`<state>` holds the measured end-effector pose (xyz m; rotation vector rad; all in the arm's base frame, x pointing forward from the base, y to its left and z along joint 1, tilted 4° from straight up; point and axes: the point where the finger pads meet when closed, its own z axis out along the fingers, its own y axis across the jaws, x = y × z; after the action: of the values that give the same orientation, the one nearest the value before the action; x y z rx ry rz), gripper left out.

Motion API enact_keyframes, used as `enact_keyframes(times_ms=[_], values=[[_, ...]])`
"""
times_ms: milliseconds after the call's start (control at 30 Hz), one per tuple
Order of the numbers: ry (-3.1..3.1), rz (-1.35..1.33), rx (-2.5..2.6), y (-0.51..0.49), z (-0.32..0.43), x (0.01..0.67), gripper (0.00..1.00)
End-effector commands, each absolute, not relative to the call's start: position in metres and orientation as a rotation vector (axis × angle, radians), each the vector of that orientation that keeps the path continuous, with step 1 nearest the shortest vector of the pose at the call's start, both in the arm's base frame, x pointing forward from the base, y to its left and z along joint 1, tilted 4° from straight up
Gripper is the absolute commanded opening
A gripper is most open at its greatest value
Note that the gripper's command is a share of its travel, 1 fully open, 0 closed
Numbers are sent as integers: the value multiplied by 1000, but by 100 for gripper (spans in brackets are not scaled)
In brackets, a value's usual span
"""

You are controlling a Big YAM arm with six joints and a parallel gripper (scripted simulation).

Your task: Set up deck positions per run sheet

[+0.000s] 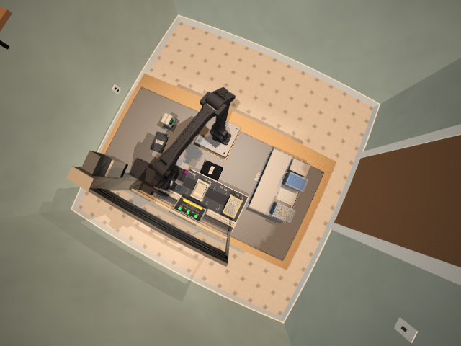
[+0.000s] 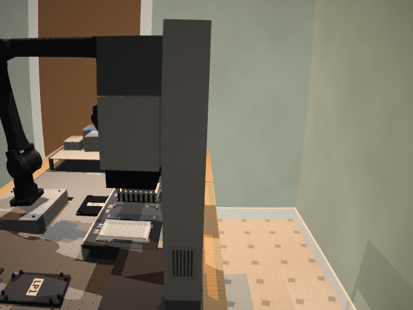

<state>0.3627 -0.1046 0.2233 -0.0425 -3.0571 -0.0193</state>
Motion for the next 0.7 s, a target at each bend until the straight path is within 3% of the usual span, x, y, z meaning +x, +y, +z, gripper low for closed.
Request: enact_keyframes(times_ms=[0, 667], values=[[-3139, 12, -52, -106, 247, 405, 0], [-3127, 6, -51, -105, 247, 440, 0]])
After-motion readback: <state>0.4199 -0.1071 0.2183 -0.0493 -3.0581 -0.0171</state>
